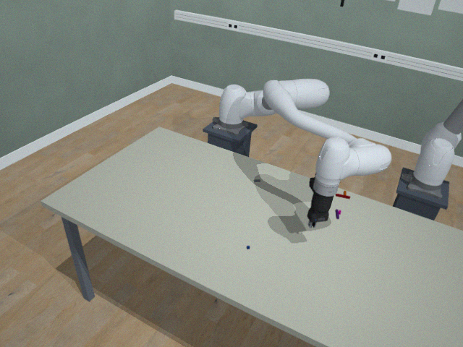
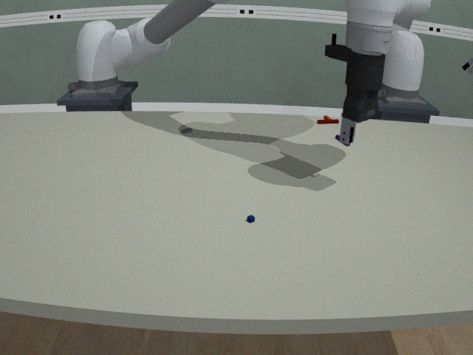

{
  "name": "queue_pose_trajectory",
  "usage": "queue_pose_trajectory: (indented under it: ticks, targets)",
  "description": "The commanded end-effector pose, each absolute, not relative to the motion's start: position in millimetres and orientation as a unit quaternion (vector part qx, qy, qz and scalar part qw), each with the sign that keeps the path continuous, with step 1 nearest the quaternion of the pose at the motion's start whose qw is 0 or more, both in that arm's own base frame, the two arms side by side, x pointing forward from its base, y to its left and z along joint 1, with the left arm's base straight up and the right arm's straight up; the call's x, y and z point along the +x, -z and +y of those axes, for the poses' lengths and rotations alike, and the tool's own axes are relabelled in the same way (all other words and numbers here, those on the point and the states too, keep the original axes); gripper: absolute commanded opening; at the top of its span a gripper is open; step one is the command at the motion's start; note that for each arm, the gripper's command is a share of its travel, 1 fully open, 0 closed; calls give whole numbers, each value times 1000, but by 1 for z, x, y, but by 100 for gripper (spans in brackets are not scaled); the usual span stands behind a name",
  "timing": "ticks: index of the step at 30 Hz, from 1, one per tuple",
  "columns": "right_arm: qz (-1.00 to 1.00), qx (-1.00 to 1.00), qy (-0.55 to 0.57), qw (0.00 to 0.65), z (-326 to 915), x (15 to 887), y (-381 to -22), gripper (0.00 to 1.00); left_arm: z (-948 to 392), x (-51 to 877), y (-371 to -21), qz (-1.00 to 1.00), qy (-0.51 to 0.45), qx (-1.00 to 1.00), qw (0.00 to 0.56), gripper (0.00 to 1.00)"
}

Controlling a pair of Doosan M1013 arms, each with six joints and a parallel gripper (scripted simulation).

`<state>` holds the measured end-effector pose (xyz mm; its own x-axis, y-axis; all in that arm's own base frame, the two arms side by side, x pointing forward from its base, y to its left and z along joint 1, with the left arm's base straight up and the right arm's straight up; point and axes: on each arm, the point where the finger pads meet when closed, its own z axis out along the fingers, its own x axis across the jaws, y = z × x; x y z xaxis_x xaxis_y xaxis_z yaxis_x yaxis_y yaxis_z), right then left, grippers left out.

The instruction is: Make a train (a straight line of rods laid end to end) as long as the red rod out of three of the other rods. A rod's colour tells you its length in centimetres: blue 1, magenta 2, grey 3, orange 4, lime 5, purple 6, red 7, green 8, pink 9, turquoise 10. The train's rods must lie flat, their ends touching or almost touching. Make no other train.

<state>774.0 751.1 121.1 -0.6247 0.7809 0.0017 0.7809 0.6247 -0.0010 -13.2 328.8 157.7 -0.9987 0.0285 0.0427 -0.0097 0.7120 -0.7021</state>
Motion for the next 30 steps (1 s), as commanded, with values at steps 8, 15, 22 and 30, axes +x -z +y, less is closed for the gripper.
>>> queue_pose_trajectory:
  ticks: [8, 15, 22, 30]
  targets:
    - [-900, -435, 0, -1, 751, 775, -108, 24, 325, -13, -159, -924, -382, -4, 22, 100]
    - [-900, -435, -1, -1, 751, 775, -81, 24, 325, -13, -159, -924, -382, -4, 22, 100]
    - [-901, -435, -1, -1, 751, 775, -54, 24, 325, -13, -159, -924, -382, -4, 22, 100]
    - [-901, -435, -1, -1, 751, 775, -33, 24, 325, -13, -159, -924, -382, -4, 22, 100]
